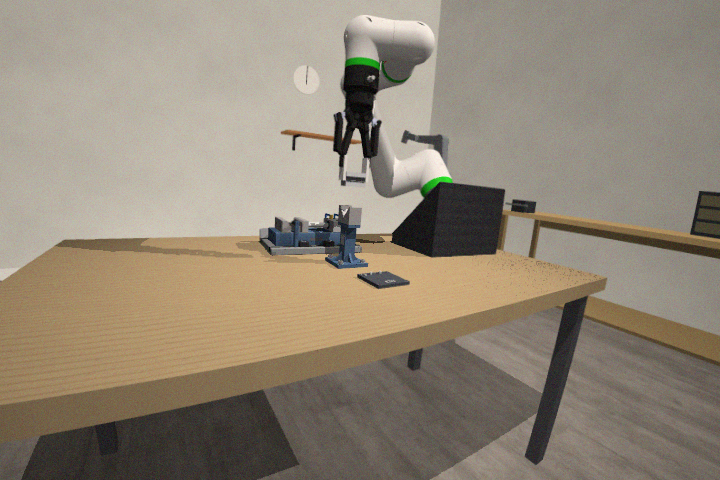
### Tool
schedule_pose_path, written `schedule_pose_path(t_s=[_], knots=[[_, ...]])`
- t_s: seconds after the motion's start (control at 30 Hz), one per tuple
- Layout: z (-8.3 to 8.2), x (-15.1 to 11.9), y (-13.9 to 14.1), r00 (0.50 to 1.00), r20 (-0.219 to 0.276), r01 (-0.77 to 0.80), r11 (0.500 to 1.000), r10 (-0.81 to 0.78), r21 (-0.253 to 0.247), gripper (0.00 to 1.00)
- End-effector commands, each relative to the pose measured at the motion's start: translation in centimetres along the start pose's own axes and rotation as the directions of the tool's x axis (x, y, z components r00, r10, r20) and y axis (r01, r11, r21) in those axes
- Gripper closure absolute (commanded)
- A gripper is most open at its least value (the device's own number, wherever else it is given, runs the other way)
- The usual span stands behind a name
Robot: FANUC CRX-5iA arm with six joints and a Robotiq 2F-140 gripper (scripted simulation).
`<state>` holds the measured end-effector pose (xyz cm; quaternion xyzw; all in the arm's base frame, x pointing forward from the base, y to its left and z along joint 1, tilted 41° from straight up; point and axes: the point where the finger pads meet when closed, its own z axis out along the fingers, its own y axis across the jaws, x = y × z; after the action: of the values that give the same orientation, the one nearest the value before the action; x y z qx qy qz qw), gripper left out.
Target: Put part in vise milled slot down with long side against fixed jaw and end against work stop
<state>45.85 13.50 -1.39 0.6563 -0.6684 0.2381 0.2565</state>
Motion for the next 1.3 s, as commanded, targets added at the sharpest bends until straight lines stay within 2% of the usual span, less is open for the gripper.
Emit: schedule_pose_path(t_s=[0.0,0.9,1.27], knots=[[-0.02,-0.01,-0.01,1.000,0.000,0.000,1.000,0.000,0.000,1.00],[-0.03,-0.01,-0.02,1.000,-0.001,0.000,1.000,0.000,0.000,1.00],[-0.08,-0.05,-0.10,1.000,-0.021,0.000,1.000,0.000,0.000,1.00]])
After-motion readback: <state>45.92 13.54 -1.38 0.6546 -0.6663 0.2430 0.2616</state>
